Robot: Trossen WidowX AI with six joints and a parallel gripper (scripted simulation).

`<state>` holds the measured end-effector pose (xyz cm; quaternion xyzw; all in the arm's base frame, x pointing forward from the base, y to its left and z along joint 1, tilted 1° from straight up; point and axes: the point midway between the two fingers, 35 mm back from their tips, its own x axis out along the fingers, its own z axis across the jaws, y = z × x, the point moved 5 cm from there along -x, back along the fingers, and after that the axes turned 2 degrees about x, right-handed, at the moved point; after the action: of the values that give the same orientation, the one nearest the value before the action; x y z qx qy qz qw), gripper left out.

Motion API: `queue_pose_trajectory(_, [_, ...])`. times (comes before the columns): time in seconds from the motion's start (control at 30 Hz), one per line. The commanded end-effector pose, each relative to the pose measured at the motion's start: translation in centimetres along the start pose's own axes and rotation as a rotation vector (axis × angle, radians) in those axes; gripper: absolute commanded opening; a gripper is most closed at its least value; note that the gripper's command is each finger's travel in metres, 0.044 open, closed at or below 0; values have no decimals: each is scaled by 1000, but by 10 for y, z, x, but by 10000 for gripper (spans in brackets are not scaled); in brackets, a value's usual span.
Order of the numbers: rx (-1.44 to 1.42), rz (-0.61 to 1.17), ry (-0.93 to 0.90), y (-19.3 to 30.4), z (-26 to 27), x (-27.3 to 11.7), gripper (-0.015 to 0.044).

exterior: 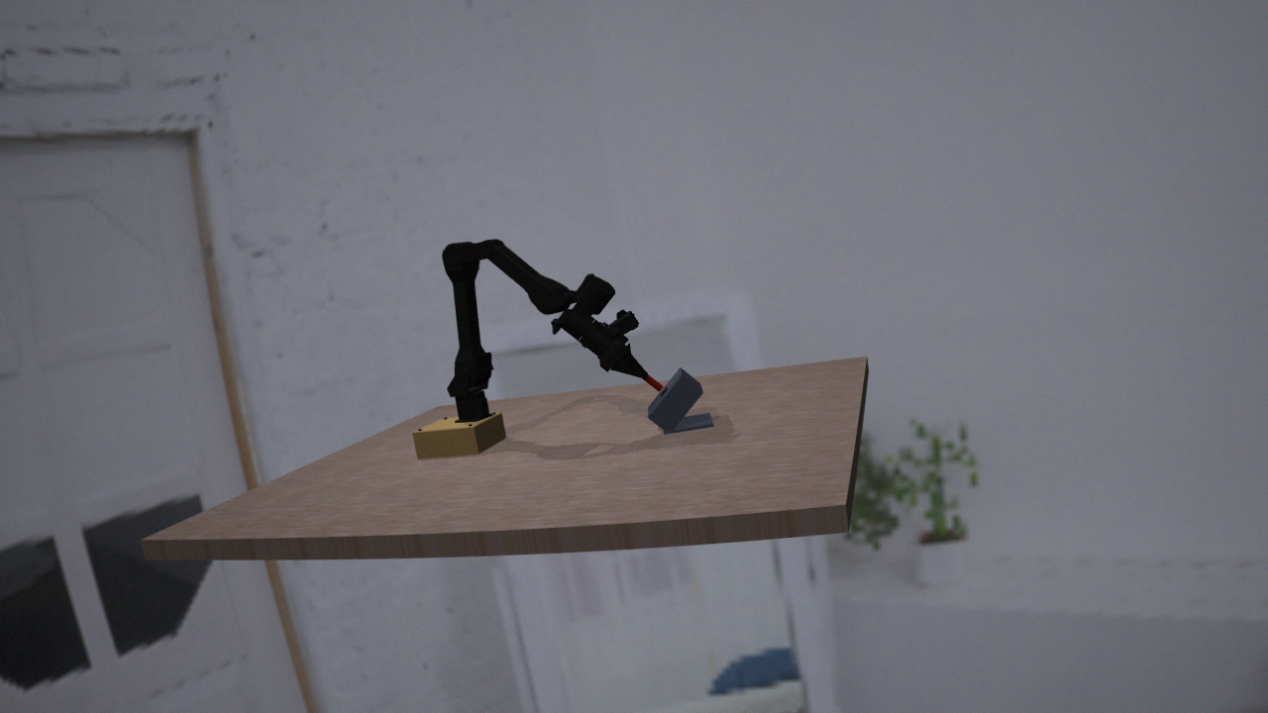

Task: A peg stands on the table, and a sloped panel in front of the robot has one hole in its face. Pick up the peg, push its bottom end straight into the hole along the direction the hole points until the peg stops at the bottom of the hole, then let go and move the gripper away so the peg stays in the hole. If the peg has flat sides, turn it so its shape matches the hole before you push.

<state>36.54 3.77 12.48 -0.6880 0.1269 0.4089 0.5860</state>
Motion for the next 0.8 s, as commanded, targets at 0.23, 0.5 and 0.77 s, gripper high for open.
queue_pose_trajectory(0.23, [2,2,0,1,1,8,0])
queue_pose_trajectory(0.5, [2,2,0,1,0,13,0])
queue_pose_trajectory(0.77, [2,2,0,1,0,19,0])
